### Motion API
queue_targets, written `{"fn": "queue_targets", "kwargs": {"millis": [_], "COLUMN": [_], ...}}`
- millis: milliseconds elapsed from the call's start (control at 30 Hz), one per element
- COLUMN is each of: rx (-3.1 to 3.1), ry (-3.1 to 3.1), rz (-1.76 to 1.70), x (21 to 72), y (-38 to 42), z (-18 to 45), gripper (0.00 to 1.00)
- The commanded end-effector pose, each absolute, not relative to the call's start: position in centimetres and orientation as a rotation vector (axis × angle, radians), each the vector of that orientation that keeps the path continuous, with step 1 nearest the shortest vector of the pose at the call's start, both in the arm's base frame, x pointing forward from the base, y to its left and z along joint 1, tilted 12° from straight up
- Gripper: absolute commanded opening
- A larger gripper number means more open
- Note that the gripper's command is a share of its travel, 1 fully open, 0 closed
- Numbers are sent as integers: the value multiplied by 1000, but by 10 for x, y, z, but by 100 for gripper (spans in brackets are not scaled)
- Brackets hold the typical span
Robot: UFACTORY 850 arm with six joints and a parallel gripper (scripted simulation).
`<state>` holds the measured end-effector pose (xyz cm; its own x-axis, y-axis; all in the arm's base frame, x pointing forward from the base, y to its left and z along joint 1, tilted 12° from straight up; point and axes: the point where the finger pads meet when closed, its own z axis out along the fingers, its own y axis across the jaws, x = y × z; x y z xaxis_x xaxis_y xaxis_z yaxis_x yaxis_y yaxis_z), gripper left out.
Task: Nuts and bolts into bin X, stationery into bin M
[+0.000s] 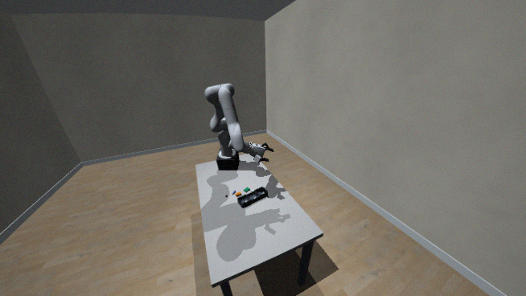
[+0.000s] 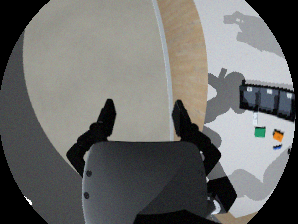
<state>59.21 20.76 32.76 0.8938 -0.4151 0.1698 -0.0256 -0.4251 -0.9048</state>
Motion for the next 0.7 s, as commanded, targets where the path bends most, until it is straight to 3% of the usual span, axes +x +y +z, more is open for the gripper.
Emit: {"fn": "queue_targets", "kwargs": {"millis": [0,533,567,667], "rx": [-1973,-1973,-1973,-1973], "ry": [320,320,320,320], "rz": [-452,-452,-452,-452], "x": [593,593,594,599], "y": [208,208,207,205], "z": [329,329,321,296], "gripper": [100,100,7,7]}}
